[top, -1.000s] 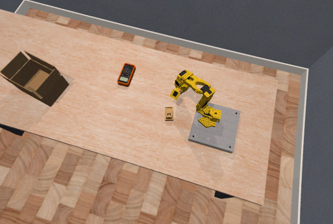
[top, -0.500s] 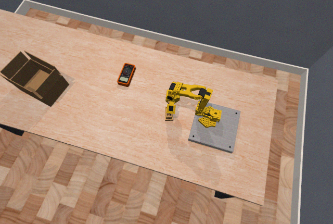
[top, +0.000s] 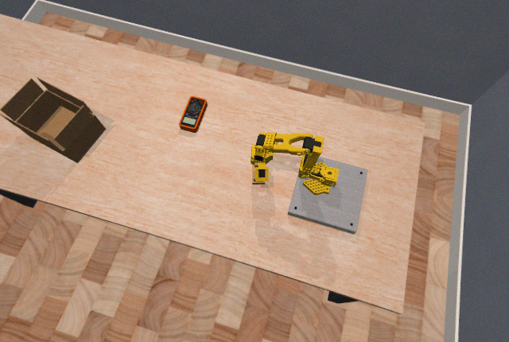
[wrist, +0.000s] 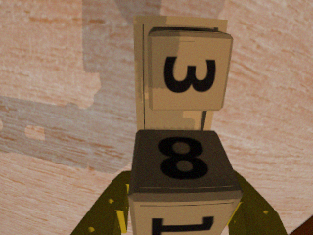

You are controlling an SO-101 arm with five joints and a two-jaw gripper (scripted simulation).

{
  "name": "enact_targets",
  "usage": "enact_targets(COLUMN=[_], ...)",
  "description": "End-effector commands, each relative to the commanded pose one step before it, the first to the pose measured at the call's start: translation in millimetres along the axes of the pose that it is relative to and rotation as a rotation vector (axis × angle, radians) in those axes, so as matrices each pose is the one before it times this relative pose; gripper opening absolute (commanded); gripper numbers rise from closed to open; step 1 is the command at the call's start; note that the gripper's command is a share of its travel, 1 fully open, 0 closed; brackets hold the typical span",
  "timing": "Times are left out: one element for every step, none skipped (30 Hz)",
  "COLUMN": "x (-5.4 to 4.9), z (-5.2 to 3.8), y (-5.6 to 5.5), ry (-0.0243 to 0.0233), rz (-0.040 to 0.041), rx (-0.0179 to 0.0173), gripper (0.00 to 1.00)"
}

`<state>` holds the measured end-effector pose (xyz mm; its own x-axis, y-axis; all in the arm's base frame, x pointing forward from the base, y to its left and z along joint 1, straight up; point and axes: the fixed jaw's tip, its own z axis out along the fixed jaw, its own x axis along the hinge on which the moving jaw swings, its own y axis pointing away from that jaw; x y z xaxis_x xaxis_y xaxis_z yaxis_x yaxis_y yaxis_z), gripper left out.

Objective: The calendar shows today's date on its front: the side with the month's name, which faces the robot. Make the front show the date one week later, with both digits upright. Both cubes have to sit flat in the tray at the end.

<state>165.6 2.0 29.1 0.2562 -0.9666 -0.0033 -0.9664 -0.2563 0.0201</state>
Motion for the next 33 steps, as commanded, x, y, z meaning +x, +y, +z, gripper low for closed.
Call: enact_targets(x=[-1.74, 0.0, 0.49, 0.0, 0.0, 0.0, 0.0, 0.0, 0.0, 0.0, 0.0, 0.0, 0.0, 0.0, 0.0, 0.0, 0.0, 0.0, 0.0, 0.0, 0.0, 0.0, 0.0, 0.0, 0.0, 0.01, 0.0, 0.01, 0.0, 0.01, 0.0, 0.0, 0.0], z=[-1.085, 0.0, -5.005, 0.0, 0.0, 0.0, 0.0, 0.0, 0.0, 0.0, 0.0, 0.0, 0.0, 0.0, 0.0, 0.0, 0.0, 0.0, 0.0, -0.005, 0.0, 0.001, -0.004, -0.003, 0.003, -0.003, -0.002, -0.003, 0.003, 0.002, -0.004, 0.001, 0.0], y=[0.03, 0.0, -2.07, 0.0, 0.0, 0.0, 0.0, 0.0, 0.0, 0.0, 0.0, 0.0, 0.0, 0.0, 0.0, 0.0, 0.0, 0.0, 0.0, -0.01, -0.04, -0.1, -0.16, -0.22, -0.27, -0.3, -0.31, -0.3, -0.27, -0.22, -0.16, -0.1, -0.04], ry=[-0.00177, 0.0, 0.00404, 0.0, 0.0, 0.0, 0.0, 0.0, 0.0, 0.0, 0.0, 0.0, 0.0, 0.0, 0.0, 0.0, 0.0, 0.0, 0.0, -0.00001, 0.0, 0.0, 0.0, 0.0, 0.00003, -0.00001, -0.00001, -0.00001, 0.0, 0.00003, 0.0, 0.0, 0.0], rz=[-0.01049, 0.0, -0.01233, 0.0, 0.0, 0.0, 0.0, 0.0, 0.0, 0.0, 0.0, 0.0, 0.0, 0.0, 0.0, 0.0, 0.0, 0.0, 0.0, -0.00002, -0.00013, -0.00028, -0.0005, -0.00069, -0.00085, -0.00091, -0.00097, -0.00094, -0.00085, -0.00066, -0.0005, -0.00031, -0.00013], rx=[-0.00204, 0.0, 0.01654, 0.0, 0.0, 0.0, 0.0, 0.0, 0.0, 0.0, 0.0, 0.0, 0.0, 0.0, 0.0, 0.0, 0.0, 0.0, 0.0, -0.00001, 0.0, 0.0, 0.0, 0.0, 0.0, 0.0, -0.00003, 0.0, 0.0, 0.0, 0.0, 0.0, 0.0], gripper=[0.0, 0.0, 0.0, 0.0, 0.0, 0.0, 0.0, 0.0, 0.0, 0.0, 0.0, 0.0, 0.0, 0.0, 0.0, 0.0, 0.0, 0.0, 0.0, 0.0, 0.0, 0.0, 0.0, 0.0, 0.0, 0.0, 0.0, 0.0, 0.0, 0.0, 0.0, 0.0, 0.0])
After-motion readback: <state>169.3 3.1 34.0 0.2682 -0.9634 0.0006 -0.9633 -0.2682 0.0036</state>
